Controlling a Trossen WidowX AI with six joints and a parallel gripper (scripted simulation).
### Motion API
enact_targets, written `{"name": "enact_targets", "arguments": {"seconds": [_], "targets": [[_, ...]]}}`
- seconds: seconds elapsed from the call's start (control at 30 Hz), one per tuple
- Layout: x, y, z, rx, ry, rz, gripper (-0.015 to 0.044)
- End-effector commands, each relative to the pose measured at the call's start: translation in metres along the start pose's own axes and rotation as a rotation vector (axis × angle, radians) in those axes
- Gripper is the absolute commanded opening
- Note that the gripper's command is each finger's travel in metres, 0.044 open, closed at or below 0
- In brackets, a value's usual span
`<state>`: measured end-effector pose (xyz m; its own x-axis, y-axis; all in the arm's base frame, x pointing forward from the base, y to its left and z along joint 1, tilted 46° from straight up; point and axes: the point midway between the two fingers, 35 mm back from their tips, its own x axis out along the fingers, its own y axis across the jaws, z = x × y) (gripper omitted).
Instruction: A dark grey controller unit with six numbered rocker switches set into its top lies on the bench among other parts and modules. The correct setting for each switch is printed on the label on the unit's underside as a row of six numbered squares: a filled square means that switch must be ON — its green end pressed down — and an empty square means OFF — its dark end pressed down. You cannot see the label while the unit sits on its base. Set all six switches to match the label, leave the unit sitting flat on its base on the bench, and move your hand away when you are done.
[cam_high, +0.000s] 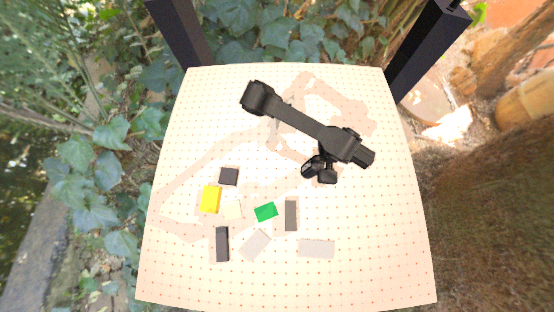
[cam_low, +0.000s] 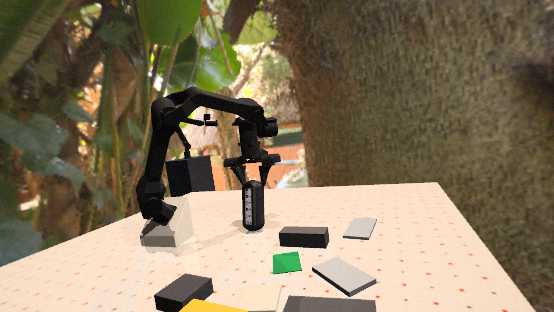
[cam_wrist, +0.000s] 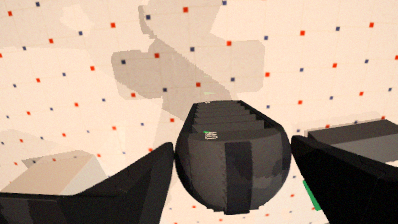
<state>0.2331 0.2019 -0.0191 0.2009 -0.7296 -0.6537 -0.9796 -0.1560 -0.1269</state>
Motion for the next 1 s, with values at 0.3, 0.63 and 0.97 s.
{"name": "enact_targets", "arguments": {"seconds": [0.3,0.63,0.97], "targets": [[0.006,0.0,0.011,-0.005,-0.028,0.009,0.0336],[0.007,0.0,0.019,-0.004,-0.051,0.009,0.0337],[0.009,0.0,0.026,-0.004,-0.064,0.009,0.0336]]}}
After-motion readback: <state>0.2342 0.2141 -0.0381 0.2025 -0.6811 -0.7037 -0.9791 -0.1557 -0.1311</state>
